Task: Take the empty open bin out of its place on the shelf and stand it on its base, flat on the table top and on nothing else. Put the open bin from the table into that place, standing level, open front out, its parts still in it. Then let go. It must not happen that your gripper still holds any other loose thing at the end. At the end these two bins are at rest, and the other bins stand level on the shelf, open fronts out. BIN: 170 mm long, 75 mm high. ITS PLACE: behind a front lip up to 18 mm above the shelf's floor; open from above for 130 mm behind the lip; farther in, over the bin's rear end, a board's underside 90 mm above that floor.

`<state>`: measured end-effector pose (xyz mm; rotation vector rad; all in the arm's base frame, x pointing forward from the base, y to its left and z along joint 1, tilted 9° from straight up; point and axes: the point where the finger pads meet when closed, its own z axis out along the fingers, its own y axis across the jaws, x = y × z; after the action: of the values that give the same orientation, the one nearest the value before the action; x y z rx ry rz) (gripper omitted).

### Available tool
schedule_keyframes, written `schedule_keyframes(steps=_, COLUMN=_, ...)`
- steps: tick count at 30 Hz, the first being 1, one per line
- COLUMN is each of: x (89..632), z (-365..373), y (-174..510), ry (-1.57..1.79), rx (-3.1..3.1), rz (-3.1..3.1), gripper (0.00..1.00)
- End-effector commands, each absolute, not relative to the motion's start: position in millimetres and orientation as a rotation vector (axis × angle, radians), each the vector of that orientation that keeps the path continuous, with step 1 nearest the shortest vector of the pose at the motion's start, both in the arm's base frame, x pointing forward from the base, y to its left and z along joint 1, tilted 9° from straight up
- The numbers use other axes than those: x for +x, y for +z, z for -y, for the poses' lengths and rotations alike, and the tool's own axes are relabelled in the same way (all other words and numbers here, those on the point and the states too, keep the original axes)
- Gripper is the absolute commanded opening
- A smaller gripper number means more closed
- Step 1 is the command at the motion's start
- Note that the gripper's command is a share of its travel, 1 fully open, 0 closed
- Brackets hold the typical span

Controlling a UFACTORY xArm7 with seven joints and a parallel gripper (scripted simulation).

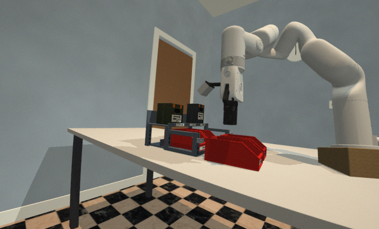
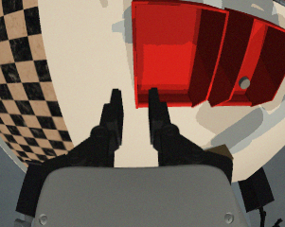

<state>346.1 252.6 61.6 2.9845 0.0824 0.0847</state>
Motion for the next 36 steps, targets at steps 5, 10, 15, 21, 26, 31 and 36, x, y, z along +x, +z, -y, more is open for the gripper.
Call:
schedule_keyframes(steps=5, x=346, z=-255, y=71, ry=0.088, rx=2.986, rz=-0.084, gripper=0.26)
schedule_keyframes(steps=10, x=346, z=-255, y=76, ry=0.088, rx=2.986, rz=-0.084, gripper=0.26)
schedule_keyframes(steps=15, x=346, z=-256, y=78, ry=0.088, rx=2.986, rz=-0.083, gripper=0.26)
schedule_keyframes(steps=21, x=346, z=-256, y=80, ry=0.088, rx=2.986, rz=-0.083, gripper=0.26)
schedule_keyframes(steps=26, x=345, z=-256, y=81, ry=0.088, rx=2.986, rz=-0.084, gripper=0.26)
schedule_keyframes(steps=31, x=345, z=-256, y=81, ry=0.088, rx=2.986, rz=-0.084, gripper=0.26)
schedule_keyframes(steps=36, x=345, z=-256, y=81, ry=0.088, rx=2.986, rz=-0.084, gripper=0.00)
